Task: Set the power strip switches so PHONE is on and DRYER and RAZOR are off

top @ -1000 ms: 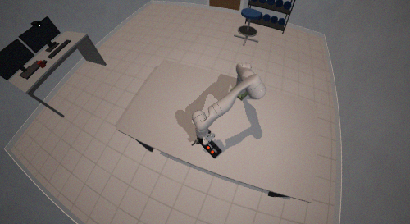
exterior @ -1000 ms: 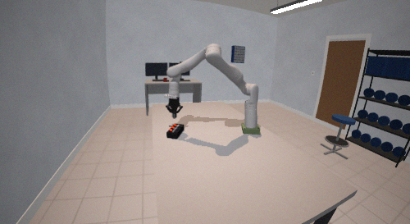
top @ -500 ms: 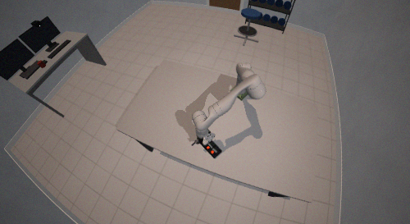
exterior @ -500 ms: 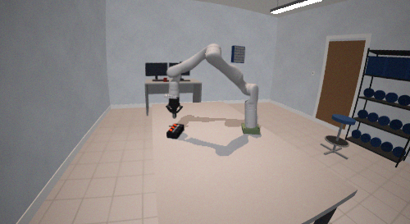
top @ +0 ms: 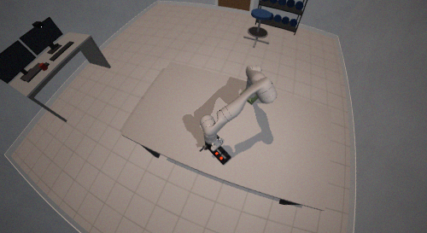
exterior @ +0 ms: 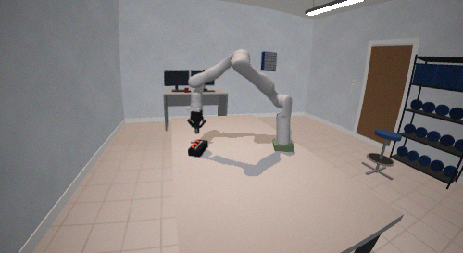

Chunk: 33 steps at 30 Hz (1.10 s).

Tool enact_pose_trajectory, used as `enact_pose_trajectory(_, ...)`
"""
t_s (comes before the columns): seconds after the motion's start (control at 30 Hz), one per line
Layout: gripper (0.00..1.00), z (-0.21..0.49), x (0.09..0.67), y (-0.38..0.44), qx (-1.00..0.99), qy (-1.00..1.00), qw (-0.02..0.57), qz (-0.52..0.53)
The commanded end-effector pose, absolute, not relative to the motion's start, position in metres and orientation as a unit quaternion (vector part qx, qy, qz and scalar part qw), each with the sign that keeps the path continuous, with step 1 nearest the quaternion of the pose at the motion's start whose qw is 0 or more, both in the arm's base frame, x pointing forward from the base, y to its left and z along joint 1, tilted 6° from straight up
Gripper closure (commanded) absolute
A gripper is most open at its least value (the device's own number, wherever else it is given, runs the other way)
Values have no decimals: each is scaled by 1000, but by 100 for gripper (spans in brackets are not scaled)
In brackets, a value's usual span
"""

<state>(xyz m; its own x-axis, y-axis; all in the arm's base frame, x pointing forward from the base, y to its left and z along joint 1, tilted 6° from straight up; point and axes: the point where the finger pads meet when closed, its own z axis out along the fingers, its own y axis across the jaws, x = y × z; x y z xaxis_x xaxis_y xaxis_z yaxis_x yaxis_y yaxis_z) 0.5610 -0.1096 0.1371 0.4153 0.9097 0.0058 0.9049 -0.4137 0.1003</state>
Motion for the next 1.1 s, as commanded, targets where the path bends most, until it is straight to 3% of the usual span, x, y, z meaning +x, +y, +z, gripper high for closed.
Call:
enact_pose_trajectory(0.0, 100, 134, 563, -109, 844, 534, 43, 32)
enact_pose_trajectory(1.07, 100, 101, 567, -111, 844, 534, 43, 32)
